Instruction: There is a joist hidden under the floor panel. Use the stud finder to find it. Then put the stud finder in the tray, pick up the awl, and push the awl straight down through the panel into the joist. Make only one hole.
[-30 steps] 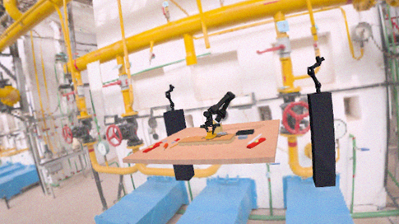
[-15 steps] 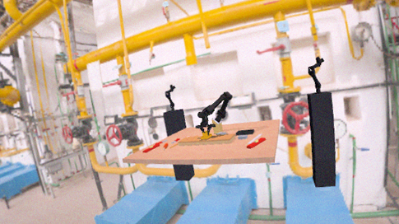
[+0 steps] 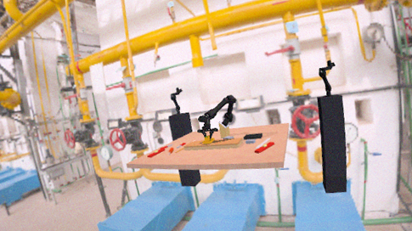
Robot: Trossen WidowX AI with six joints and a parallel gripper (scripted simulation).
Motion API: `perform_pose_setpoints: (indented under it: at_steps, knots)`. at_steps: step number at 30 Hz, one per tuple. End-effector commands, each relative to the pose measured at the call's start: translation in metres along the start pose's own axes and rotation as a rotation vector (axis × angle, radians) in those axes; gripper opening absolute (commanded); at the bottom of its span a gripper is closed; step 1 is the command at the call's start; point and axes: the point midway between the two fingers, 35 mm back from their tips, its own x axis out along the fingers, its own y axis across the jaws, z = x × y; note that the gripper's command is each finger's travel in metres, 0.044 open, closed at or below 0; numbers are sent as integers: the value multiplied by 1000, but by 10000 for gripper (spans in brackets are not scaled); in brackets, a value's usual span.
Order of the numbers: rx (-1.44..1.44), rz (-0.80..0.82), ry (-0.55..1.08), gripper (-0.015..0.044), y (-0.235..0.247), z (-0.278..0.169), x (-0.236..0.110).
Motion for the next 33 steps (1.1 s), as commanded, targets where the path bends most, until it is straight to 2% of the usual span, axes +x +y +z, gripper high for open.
perform_pose_setpoints:
  at_steps: [1, 33]
  knots:
    - [0, -3, -1, 0, -13, 1, 0]
    - [-4, -9, -3, 0, -112, 1, -2]
